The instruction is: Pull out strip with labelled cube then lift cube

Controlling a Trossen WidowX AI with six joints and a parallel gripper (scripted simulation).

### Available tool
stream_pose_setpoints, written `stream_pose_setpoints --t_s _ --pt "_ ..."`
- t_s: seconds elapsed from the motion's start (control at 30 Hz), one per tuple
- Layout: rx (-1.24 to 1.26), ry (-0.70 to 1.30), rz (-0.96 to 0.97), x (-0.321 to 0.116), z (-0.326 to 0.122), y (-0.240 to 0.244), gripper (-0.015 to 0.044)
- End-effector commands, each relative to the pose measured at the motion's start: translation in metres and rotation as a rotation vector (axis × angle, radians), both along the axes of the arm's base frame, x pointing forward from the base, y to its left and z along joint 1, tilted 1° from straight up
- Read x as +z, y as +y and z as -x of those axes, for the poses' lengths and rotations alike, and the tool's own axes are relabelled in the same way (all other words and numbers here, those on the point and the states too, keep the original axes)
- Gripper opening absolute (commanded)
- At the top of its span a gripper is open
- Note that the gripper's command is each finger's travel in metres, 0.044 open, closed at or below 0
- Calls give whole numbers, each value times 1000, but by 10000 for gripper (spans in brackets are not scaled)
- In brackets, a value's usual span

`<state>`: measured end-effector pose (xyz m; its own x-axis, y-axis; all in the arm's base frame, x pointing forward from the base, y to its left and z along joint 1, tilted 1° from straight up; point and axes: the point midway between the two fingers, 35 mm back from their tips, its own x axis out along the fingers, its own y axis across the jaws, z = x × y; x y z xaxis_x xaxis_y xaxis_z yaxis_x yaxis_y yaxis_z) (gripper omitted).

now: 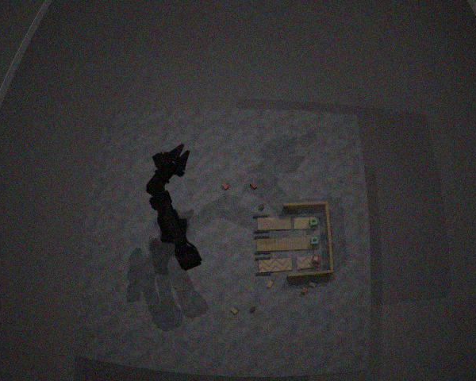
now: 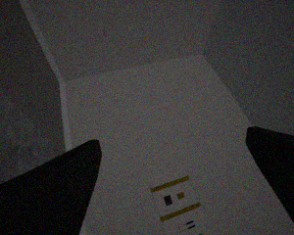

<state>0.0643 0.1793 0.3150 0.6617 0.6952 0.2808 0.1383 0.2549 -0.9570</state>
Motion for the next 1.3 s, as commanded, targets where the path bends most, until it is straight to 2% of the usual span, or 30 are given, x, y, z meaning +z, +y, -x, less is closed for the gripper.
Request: stream_pose_setpoints --t_s 0.0,0.33,0.67,0.97,1.27 --pt "-3 1 -2 0 -1 0 400" --pt "-136 122 -92 5 -56 16 400" --pt "-304 388 -205 -16 -140 1 400" --pt "-519 722 -434 -50 -211 -58 400" --pt "-785 1058 -866 -91 -250 -153 400"
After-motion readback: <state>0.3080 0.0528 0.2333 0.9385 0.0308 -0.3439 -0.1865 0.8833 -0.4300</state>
